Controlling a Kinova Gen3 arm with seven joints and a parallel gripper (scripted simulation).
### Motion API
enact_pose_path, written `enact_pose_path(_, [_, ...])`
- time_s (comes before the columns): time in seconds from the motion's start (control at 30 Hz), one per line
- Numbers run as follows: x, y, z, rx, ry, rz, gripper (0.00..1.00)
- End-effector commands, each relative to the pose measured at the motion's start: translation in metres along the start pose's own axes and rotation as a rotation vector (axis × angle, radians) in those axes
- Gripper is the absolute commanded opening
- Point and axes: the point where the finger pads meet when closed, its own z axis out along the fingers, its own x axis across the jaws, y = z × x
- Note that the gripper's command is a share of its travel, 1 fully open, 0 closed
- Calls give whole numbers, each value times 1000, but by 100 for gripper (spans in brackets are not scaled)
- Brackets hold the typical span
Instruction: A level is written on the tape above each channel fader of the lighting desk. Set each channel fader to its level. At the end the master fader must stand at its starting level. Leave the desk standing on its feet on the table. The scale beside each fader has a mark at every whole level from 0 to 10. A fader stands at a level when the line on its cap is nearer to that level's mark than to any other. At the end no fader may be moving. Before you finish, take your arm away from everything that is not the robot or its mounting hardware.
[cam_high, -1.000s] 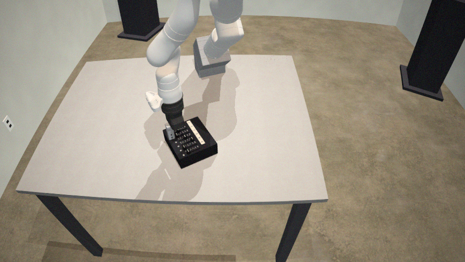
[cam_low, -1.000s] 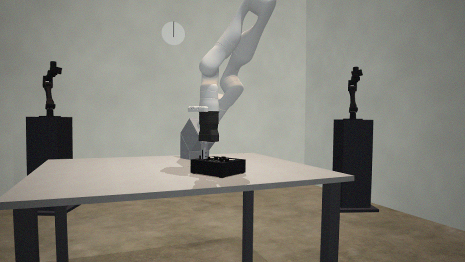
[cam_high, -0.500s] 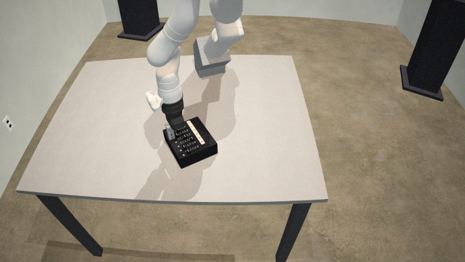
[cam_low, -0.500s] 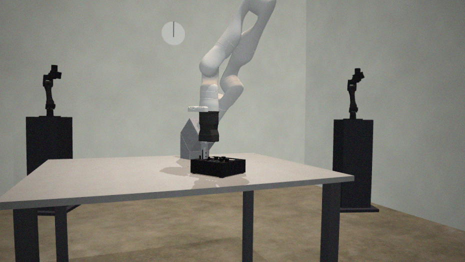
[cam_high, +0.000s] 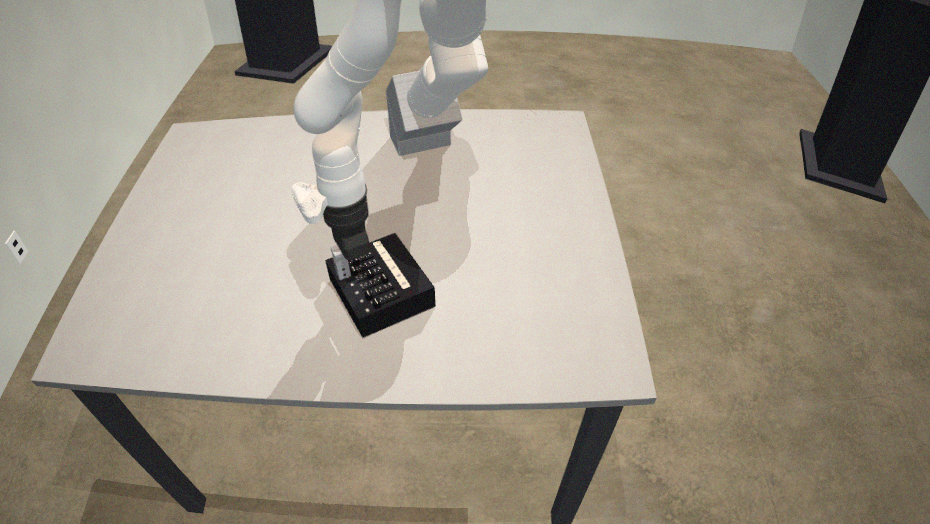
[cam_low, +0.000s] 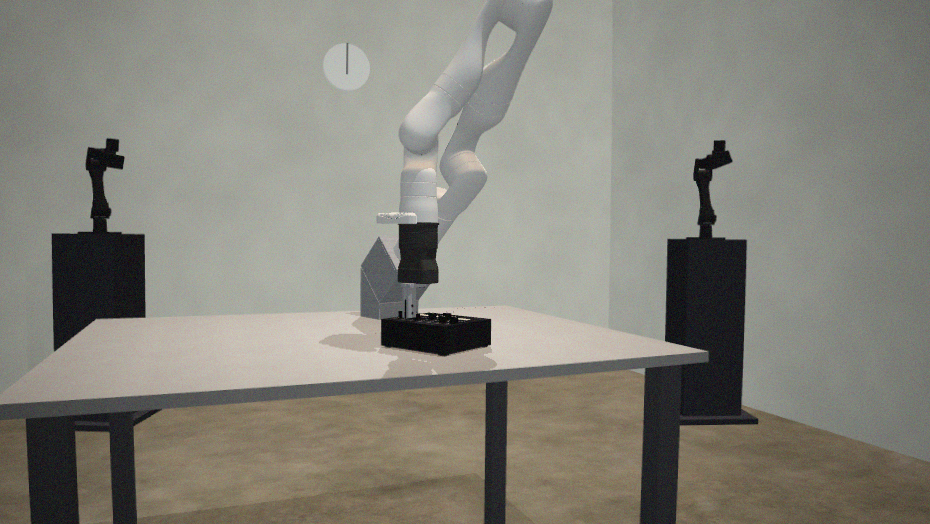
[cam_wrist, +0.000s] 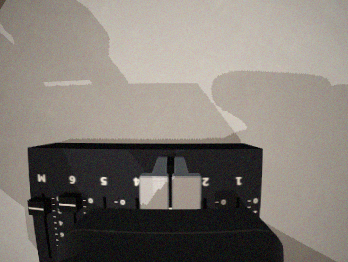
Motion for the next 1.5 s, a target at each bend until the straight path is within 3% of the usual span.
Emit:
enact_pose_path(0.0, [0, 0, 0, 1, 0, 0, 0])
enact_pose_path(1.47, [0, 20, 0, 1, 0, 0, 0])
